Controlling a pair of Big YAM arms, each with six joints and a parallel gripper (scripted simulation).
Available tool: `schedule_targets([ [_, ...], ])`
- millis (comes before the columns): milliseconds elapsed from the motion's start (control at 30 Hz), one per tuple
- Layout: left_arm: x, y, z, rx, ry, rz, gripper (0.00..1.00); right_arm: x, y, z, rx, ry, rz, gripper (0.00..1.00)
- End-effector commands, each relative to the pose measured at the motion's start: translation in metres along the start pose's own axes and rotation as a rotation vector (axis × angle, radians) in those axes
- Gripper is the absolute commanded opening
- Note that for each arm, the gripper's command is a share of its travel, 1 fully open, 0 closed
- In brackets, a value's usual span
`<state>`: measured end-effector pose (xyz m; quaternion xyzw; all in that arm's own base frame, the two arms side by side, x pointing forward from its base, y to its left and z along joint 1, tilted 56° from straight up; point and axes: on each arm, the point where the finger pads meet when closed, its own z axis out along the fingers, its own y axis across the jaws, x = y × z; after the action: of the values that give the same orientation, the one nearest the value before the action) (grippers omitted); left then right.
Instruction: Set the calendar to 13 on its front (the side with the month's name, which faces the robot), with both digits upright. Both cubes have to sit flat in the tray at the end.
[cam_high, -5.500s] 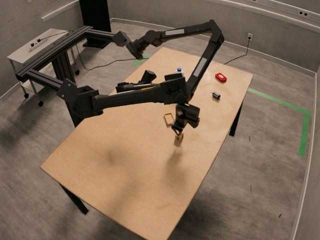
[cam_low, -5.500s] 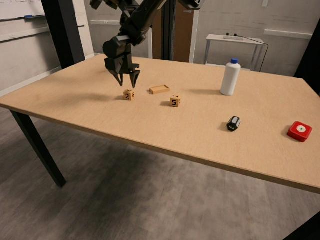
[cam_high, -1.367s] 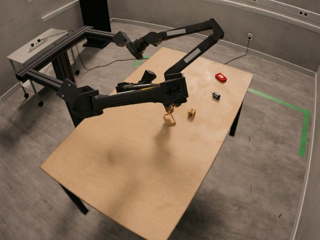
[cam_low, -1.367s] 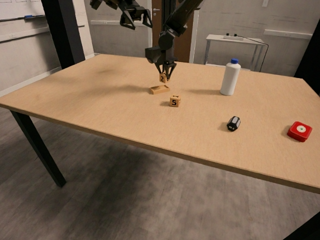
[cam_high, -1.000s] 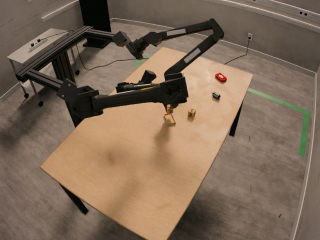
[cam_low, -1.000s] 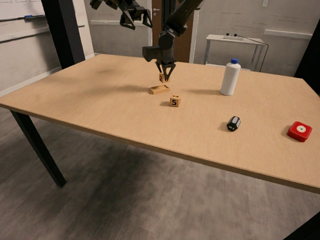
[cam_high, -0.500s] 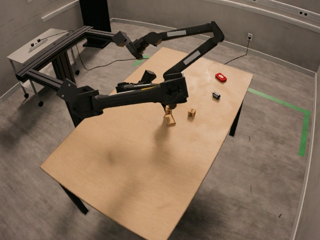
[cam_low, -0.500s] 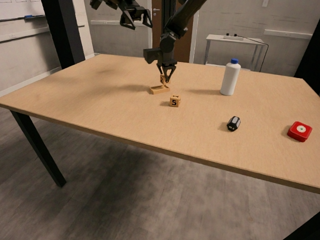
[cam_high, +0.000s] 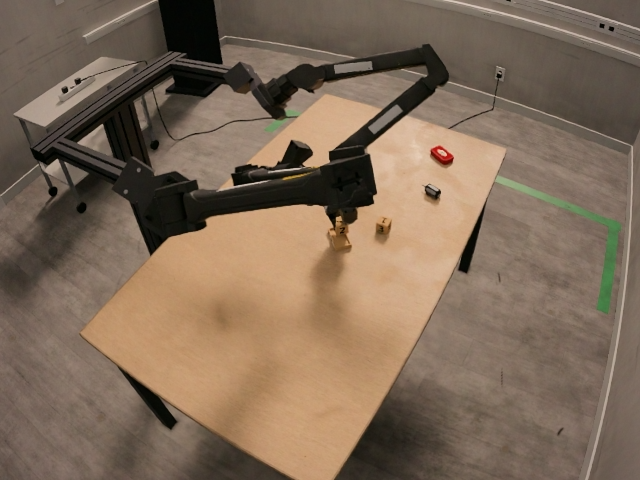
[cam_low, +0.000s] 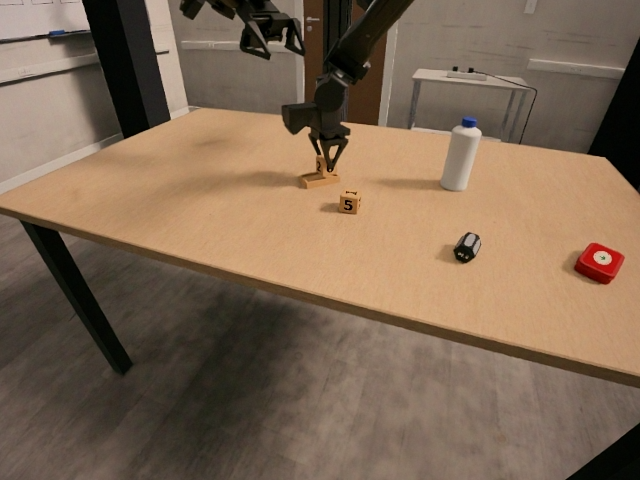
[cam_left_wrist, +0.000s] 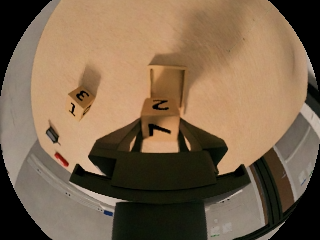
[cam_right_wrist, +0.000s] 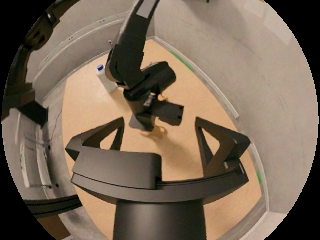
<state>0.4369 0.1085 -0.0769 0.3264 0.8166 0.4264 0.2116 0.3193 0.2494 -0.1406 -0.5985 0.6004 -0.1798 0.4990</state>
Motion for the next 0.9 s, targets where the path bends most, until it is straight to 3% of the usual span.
schedule_targets([
  [0, 0.008, -0.014, -0.002, 0.026, 0.014, 0.025, 0.35, -0.006, -0.004, 0.0, 0.015, -0.016, 0.01, 1.0],
  [167, 0.005, -0.007, -0.003, 0.014, 0.007, 0.016, 0.35, -0.006, -0.004, 0.0, 0.015, -0.016, 0.01, 1.0],
  [300, 0.025, -0.022, -0.005, 0.041, 0.037, 0.031, 0.35, -0.006, -0.004, 0.0, 0.015, -0.016, 0.01, 1.0],
  [700, 0.025, -0.022, -0.005, 0.041, 0.037, 0.031, 0.35, -0.006, -0.004, 0.0, 0.015, -0.016, 0.01, 1.0],
  [767, 0.012, -0.015, -0.004, 0.027, 0.015, 0.029, 0.35, -0.006, -0.004, 0.0, 0.015, -0.016, 0.01, 1.0],
  [867, 0.025, -0.023, -0.004, 0.033, 0.027, 0.034, 0.35, -0.006, -0.004, 0.0, 0.015, -0.016, 0.01, 1.0],
])
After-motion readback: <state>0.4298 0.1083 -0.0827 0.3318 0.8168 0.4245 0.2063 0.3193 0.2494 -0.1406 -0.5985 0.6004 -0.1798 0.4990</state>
